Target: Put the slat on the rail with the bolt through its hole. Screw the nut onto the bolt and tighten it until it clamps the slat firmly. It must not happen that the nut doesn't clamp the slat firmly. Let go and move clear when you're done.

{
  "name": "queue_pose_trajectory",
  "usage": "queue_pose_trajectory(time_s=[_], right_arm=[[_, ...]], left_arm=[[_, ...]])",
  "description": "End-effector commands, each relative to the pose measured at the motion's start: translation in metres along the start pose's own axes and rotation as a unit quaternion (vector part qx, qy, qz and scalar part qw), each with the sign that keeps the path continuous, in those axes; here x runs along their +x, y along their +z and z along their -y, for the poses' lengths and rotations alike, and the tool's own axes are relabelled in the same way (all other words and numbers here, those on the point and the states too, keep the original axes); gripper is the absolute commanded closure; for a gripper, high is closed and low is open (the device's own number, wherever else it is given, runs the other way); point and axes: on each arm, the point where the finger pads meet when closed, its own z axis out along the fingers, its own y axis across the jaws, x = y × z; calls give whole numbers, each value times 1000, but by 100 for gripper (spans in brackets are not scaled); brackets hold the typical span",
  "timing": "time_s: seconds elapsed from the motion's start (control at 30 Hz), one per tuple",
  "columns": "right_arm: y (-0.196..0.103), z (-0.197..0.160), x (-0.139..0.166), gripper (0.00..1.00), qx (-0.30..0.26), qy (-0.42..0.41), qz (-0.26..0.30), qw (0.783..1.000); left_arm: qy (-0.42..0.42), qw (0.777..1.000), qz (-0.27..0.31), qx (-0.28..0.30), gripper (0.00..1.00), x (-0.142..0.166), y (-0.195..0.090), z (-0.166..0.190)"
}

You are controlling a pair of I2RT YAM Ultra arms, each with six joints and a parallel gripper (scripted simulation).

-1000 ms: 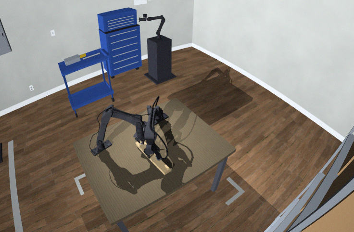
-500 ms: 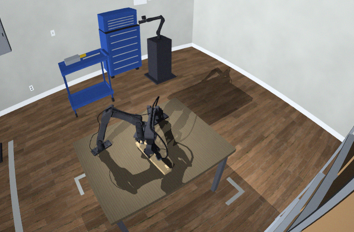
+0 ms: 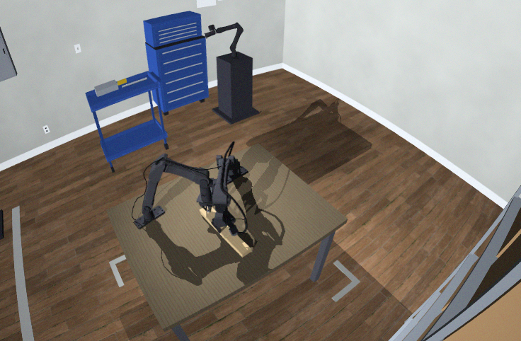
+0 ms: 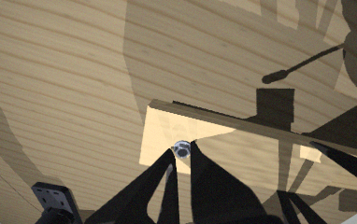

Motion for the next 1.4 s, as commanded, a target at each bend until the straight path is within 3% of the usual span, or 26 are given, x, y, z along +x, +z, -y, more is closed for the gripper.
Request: queue_pose_trajectory(time_s=[0.0, 0.3, 1.07, 1.37], right_arm=[[-5, 2, -1, 80, 6, -1, 3, 1000], [-4, 2, -1, 89, 6, 0, 2, 1000], [-4, 2, -1, 89, 6, 0, 2, 1000], [-4, 2, -1, 89, 6, 108, 3, 994]], left_arm=[[0, 1000, 5, 5, 28, -1, -6, 1], [0, 1000, 5, 5, 28, -1, -6, 1], [0, 1000, 5, 5, 28, -1, -6, 1], [0, 1000, 5, 5, 28, -1, -6, 1]])
